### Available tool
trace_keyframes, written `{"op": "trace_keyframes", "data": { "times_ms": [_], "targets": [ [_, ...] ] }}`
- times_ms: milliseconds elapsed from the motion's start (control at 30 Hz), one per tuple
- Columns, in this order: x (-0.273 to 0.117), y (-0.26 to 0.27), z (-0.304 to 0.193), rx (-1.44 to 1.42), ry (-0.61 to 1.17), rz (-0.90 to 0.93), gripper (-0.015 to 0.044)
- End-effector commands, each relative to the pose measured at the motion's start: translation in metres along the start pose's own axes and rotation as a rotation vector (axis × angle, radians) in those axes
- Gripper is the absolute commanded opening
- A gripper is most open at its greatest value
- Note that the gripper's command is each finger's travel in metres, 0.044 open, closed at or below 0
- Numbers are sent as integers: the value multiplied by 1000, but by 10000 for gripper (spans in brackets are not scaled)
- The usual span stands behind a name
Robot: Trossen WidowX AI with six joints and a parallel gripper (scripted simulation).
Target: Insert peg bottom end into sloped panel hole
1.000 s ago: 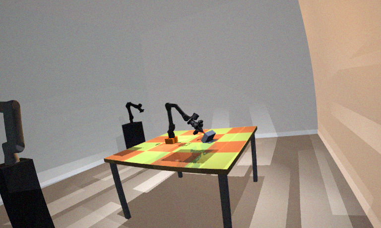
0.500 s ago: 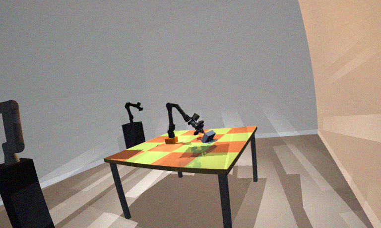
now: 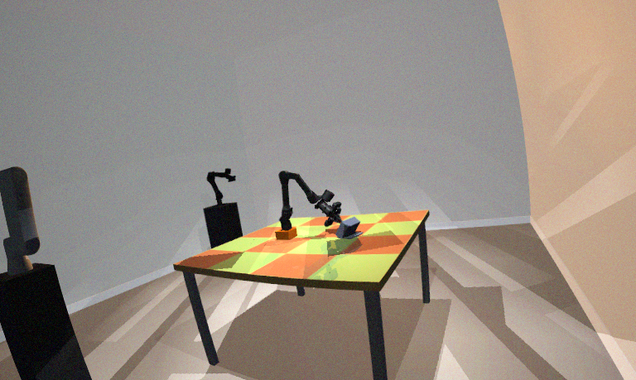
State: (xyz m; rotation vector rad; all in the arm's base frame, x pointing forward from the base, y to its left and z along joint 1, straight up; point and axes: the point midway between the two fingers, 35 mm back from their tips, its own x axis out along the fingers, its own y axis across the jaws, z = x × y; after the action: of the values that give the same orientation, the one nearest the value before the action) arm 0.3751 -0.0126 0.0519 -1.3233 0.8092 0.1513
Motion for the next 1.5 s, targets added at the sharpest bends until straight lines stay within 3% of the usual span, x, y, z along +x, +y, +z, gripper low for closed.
{"op": "trace_keyframes", "data": {
  "times_ms": [0,1000,1467],
  "targets": [
    [4,0,1,-6,-4,1,0],
    [13,0,0,0,0,-1,0],
    [13,0,0,0,0,0,368]
  ]
}}
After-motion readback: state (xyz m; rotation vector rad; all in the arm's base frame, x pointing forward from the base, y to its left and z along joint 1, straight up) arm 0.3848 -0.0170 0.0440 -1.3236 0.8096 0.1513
